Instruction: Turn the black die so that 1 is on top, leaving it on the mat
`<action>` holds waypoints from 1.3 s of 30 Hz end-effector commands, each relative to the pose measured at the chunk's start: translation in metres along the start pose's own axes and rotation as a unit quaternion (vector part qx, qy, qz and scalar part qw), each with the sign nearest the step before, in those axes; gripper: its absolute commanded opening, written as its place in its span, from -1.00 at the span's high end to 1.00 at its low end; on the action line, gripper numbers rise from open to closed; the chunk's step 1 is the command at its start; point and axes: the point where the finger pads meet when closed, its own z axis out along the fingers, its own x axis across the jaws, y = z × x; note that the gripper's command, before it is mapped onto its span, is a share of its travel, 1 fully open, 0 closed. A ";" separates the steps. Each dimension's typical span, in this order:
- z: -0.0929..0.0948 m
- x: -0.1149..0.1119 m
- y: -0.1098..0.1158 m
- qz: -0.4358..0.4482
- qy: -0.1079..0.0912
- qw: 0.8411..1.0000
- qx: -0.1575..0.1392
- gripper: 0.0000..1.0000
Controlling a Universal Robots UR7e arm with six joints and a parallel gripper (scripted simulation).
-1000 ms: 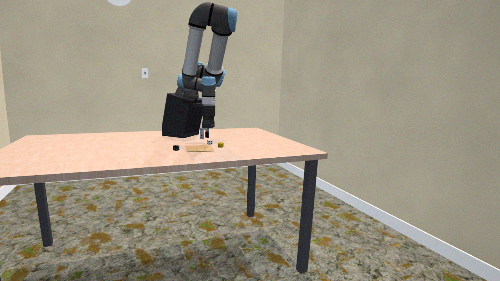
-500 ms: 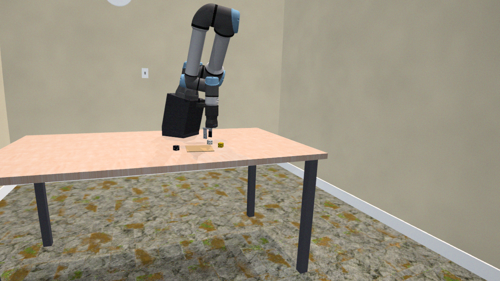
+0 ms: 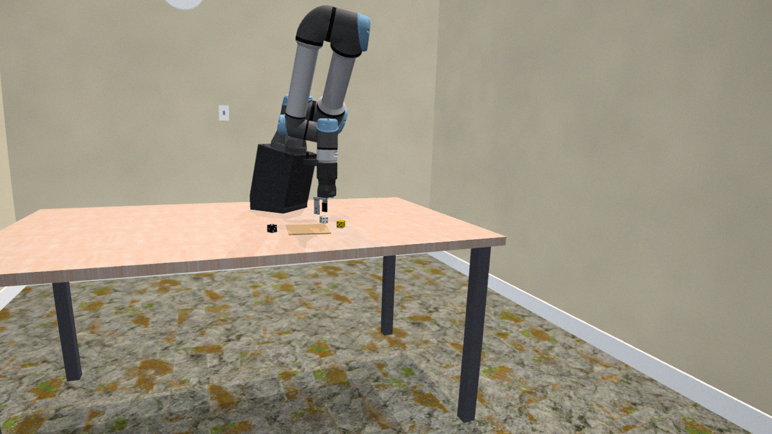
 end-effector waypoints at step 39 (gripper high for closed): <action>0.000 -0.012 0.028 0.000 0.000 1.000 0.000 -1.00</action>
